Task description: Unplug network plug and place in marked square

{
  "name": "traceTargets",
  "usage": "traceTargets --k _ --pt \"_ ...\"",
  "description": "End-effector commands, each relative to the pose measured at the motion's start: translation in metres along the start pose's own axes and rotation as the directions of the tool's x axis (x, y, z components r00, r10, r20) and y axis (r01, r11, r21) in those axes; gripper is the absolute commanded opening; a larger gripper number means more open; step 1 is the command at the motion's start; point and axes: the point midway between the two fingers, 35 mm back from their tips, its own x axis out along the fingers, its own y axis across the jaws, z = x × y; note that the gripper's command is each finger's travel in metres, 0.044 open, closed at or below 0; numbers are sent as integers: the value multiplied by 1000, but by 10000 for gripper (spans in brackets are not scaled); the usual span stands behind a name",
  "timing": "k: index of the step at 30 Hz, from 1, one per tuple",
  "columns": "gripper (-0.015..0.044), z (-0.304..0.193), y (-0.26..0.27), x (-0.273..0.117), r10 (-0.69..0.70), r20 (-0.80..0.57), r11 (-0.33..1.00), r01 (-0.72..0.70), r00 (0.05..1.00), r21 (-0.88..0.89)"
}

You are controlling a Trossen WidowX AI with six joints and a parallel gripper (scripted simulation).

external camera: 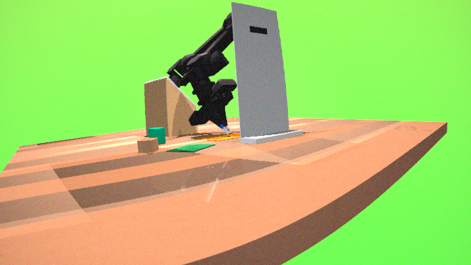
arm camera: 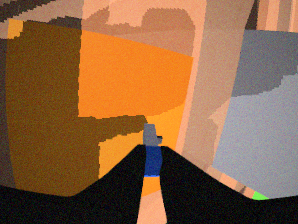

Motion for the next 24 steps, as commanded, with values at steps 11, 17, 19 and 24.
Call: traceTargets --k 11,17,19,24 --pt "0 1 5 4 10 -4 1000 -10 1000 9" --pt "0 1 6 6 10 -4 1000 -10 1000 9" --pt "0 2 6 6 10 -4 1000 -10 1000 9" --pt "0 2 4 5 6 -1 1000 -6 1000 5"
